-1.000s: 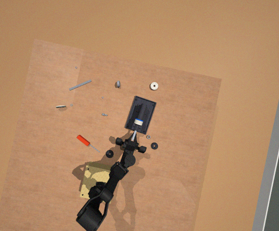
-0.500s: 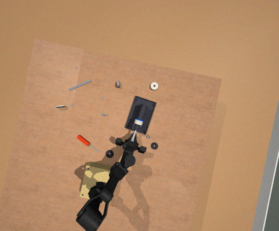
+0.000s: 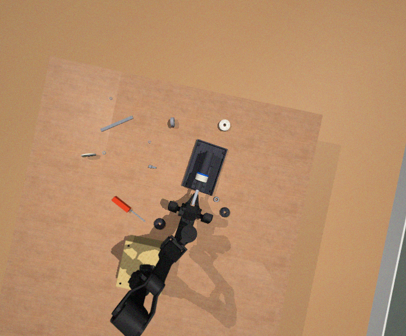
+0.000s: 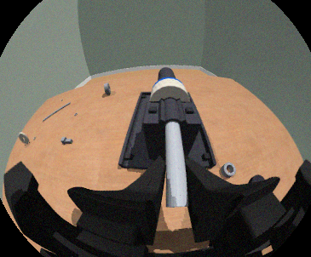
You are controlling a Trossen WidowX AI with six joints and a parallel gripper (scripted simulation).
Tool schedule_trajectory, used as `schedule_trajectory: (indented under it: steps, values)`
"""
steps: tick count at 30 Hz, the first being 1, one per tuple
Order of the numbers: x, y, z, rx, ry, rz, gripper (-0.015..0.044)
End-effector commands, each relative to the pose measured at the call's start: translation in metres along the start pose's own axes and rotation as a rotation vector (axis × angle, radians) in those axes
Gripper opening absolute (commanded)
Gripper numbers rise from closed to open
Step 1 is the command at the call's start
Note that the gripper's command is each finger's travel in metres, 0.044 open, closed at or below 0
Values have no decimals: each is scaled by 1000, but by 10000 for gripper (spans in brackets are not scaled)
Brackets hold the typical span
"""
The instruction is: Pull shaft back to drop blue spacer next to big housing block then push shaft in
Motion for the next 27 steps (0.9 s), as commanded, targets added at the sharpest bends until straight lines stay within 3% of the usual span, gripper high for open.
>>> schedule_trajectory:
  steps: [1, 27]
  values:
    - [0, 0, 1, -1, -2, 4, 0]
    - [0, 2, 3, -1, -2, 4, 0]
Point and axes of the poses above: the point midway between the two fingers, 35 mm back from their tips, its own z axis back along the fingers, its own x axis across the jaws, y = z × x, the point moved 8 cm from there along z, back along the fingers, and after that the axes turned 4 degrees about -z, right-handed, at the moved point
